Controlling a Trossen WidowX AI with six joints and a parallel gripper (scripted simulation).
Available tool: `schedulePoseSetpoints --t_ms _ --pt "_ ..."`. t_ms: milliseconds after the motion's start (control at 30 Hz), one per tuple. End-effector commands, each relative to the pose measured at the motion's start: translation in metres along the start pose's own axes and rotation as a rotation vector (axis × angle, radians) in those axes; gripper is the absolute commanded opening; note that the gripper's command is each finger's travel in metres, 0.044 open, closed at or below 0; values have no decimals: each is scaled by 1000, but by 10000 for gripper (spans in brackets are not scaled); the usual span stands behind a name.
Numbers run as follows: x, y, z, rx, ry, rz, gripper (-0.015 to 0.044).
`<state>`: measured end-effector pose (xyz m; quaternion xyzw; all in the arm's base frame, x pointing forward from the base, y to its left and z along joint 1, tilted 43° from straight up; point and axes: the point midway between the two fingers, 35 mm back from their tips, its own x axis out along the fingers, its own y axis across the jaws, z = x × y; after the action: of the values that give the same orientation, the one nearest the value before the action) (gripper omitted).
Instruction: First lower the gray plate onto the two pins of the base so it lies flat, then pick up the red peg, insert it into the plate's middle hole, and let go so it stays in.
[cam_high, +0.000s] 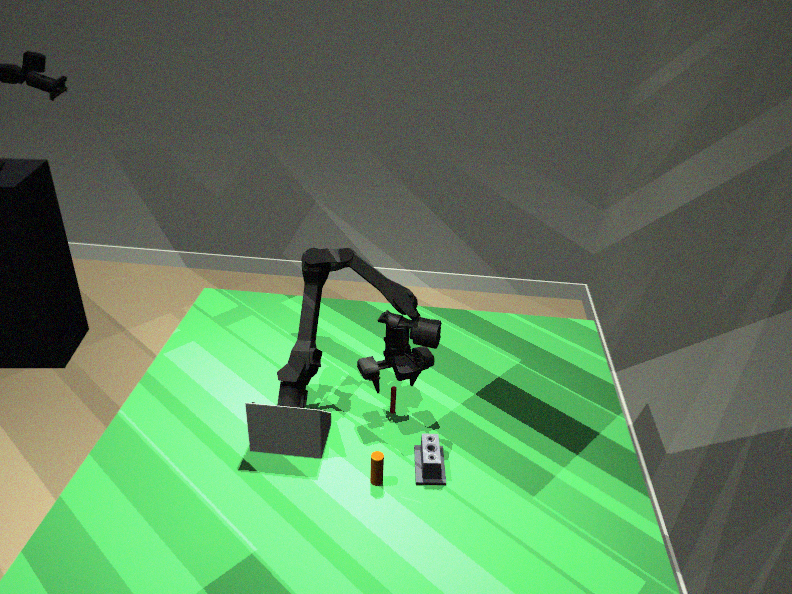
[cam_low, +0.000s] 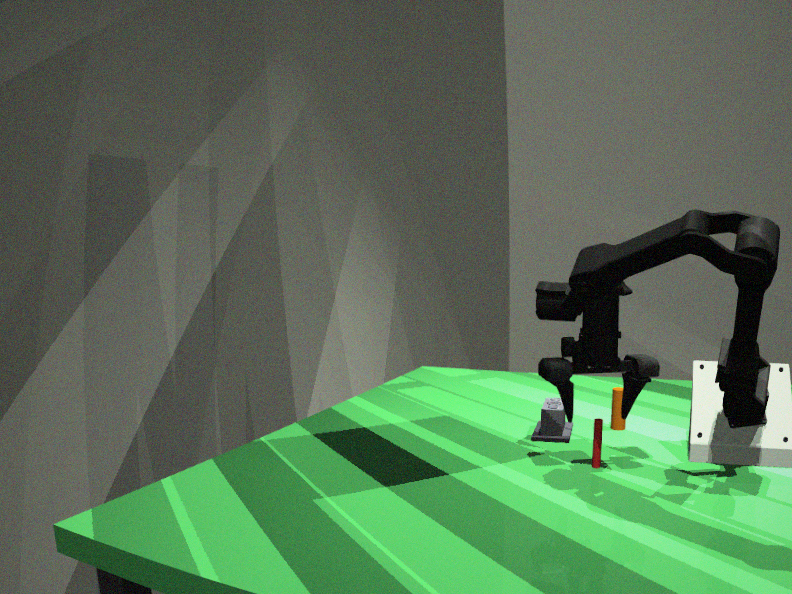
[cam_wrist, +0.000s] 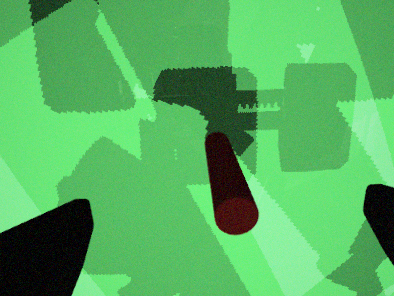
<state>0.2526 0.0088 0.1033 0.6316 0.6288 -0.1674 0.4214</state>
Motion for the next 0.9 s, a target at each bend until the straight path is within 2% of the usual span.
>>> schedulePoseSetpoints --t_ms 0,667,867 --pt "8 -1 -1 6 6 1 440" --pt "37 -2 -3 6 9 3 440" --pt "37 -2 -3 6 9 3 282"
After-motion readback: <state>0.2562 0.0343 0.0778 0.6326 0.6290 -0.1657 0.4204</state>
